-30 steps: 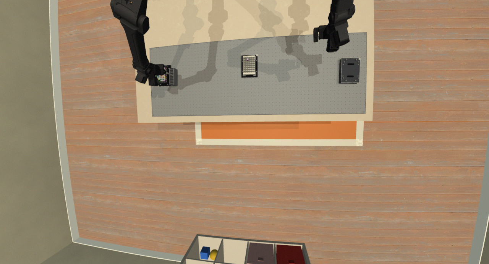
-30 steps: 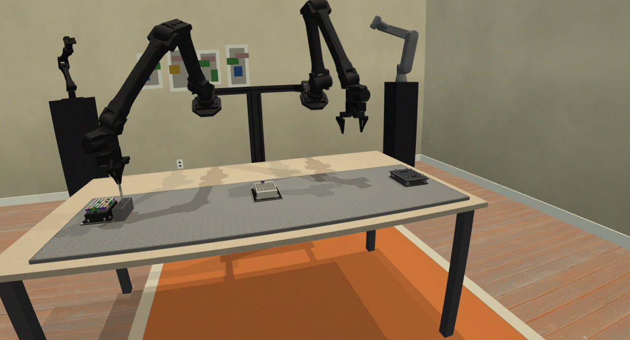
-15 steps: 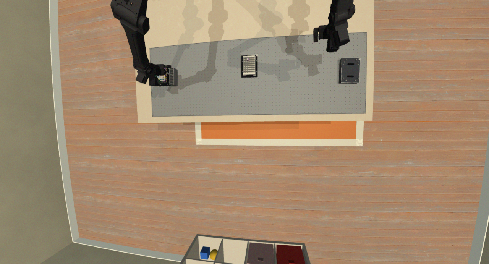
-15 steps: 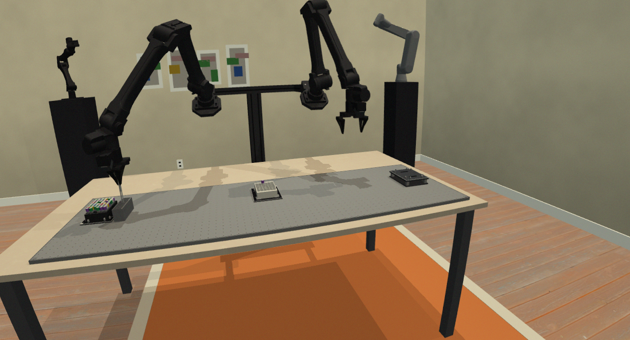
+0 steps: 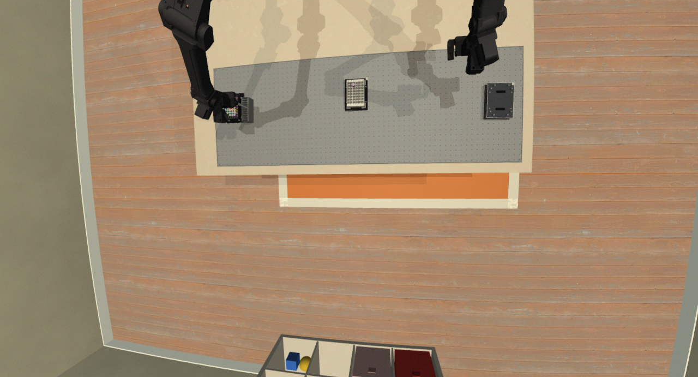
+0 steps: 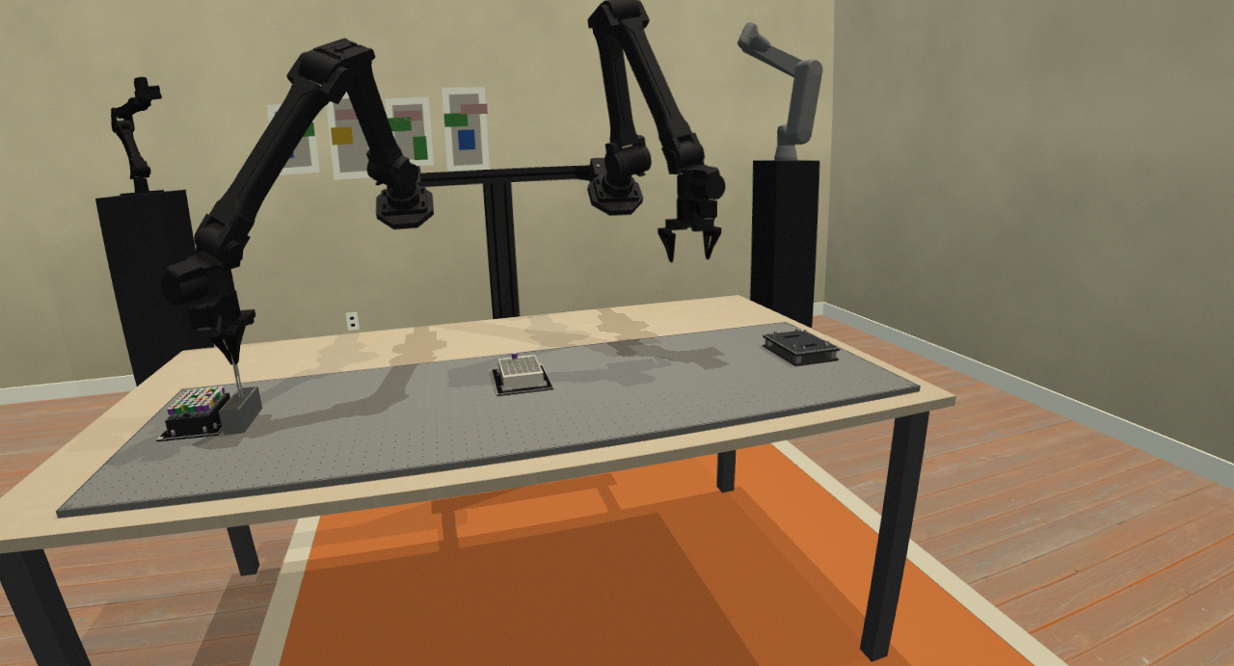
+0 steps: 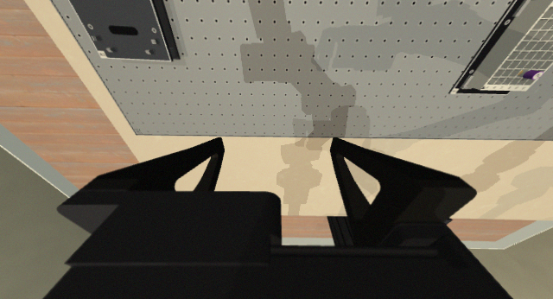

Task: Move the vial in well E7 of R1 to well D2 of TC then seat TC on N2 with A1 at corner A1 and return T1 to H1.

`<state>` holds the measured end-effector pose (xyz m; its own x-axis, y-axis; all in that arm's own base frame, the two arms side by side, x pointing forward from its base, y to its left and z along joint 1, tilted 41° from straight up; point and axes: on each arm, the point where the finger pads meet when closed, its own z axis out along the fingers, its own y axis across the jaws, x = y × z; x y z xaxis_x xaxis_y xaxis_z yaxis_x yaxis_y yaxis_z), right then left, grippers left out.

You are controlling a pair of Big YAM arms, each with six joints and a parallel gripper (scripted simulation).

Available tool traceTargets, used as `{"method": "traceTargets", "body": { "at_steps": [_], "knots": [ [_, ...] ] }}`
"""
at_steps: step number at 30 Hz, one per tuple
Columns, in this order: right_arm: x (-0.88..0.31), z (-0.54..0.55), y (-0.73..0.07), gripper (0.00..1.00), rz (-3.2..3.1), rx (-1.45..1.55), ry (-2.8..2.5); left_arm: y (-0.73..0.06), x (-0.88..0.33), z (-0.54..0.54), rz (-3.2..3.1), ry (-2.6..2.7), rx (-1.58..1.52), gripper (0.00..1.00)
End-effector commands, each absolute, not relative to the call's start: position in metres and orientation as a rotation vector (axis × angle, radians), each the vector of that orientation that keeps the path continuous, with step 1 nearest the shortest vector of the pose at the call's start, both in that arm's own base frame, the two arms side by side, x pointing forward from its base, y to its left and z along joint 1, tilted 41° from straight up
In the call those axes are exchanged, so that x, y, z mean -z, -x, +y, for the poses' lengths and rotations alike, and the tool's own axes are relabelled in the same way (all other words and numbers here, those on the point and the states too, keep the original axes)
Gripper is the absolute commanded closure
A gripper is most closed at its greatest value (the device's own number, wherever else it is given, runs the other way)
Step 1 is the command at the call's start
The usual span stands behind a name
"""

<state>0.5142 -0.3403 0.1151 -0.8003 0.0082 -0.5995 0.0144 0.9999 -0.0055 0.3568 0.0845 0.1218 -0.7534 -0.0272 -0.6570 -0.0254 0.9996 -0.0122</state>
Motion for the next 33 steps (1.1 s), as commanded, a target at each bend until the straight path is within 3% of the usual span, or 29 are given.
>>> {"method": "traceTargets", "body": {
  "at_steps": [1, 33],
  "knots": [
    [-0.1101, -0.3396, -0.5320, 0.93, 2.492, 0.010, -0.002, -0.3613, -0.1289, 0.0865, 2.408, 0.019, -0.007, 0.00],
    [-0.1038, -0.3391, -0.5364, 0.93, 2.493, 0.009, -0.002, -0.3613, -0.1289, 0.0865, 2.408, 0.019, -0.007, 0.00]
  ]
}}
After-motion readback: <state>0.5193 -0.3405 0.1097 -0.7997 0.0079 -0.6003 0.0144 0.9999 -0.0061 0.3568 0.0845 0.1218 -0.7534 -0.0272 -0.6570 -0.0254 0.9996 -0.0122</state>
